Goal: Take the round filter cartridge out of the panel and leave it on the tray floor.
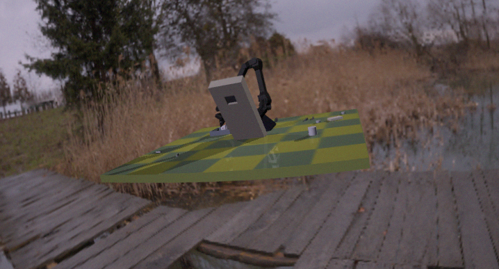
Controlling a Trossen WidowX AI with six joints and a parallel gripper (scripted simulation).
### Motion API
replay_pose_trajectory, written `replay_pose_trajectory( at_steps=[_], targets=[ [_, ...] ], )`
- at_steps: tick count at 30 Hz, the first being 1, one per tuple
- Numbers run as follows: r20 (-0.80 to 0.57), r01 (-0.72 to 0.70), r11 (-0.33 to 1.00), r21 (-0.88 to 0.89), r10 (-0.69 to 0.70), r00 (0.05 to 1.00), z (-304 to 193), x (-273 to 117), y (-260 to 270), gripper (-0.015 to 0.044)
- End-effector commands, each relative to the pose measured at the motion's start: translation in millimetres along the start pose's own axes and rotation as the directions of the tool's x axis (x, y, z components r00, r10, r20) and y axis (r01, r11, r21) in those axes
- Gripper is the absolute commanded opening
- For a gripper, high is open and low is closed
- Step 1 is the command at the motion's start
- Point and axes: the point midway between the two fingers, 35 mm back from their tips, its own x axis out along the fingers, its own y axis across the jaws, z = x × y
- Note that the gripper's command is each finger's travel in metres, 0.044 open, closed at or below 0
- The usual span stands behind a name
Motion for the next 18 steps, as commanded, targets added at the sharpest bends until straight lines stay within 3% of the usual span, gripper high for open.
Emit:
replay_pose_trajectory(
  at_steps=[1, 5, 11, 18],
  targets=[
    [0.002, 0.000, 1.000, 0.000, 0.000, 1.000, 0.8, -0.5, 0.0, 0.0420],
    [0.002, 0.000, 1.000, 0.000, 0.000, 1.000, 2.5, -2.6, 0.0, 0.0440],
    [0.001, -0.001, 1.000, 0.000, 0.001, 1.000, 34.9, -61.4, 0.3, 0.0440],
    [0.004, 0.002, 1.000, -0.004, -0.002, 1.000, 30.4, -48.4, -0.4, 0.0440]
  ],
)
